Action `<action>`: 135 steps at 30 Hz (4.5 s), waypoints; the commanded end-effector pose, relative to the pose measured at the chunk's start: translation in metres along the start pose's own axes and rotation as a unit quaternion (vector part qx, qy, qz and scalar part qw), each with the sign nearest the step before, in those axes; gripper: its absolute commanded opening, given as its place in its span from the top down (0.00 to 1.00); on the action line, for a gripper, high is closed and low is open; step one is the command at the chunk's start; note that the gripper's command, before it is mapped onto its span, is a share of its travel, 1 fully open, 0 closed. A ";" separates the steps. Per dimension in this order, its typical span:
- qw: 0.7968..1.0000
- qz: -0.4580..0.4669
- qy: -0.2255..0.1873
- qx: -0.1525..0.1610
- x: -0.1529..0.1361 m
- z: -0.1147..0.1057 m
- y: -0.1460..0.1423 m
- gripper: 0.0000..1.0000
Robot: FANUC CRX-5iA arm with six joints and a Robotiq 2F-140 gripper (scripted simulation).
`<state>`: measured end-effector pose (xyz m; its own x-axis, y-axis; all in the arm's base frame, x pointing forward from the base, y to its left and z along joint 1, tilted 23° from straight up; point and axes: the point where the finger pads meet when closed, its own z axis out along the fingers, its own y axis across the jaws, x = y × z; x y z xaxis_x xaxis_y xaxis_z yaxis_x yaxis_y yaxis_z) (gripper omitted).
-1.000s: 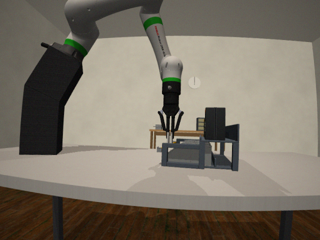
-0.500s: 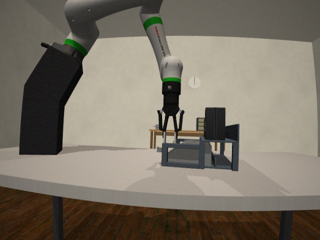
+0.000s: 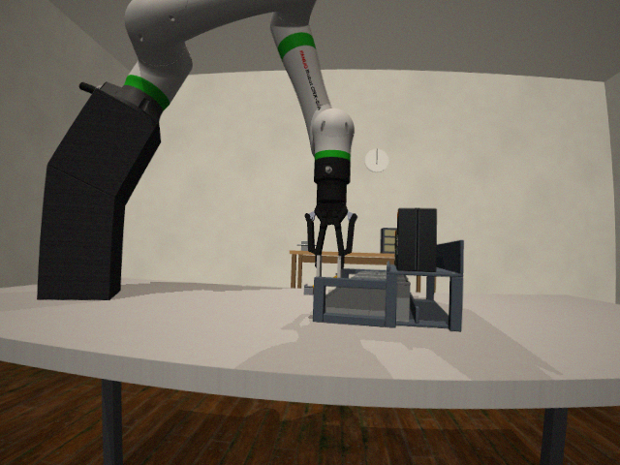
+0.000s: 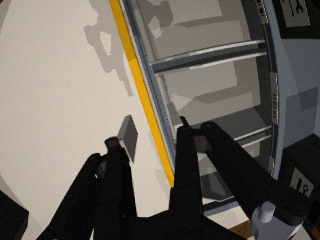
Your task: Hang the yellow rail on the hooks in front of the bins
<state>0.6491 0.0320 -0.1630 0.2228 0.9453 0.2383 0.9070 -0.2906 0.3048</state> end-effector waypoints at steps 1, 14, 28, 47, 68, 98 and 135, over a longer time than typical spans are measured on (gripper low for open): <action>1.000 0.000 0.000 0.000 0.000 0.000 0.000 0.70; 1.000 0.000 0.000 0.000 0.000 0.000 0.000 0.70; 1.000 0.000 0.000 0.000 0.000 0.000 0.000 0.70; 1.000 0.000 0.000 0.000 0.000 -0.076 0.000 0.70; 1.000 0.000 0.000 0.000 0.000 -0.090 0.000 0.70; 1.000 0.000 0.000 0.000 0.000 -0.084 0.000 0.70; 1.000 0.000 0.000 0.000 0.000 -0.083 0.000 0.70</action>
<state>0.6197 0.0198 -0.0869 0.2228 0.9453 0.2382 0.9069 -0.2907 0.3049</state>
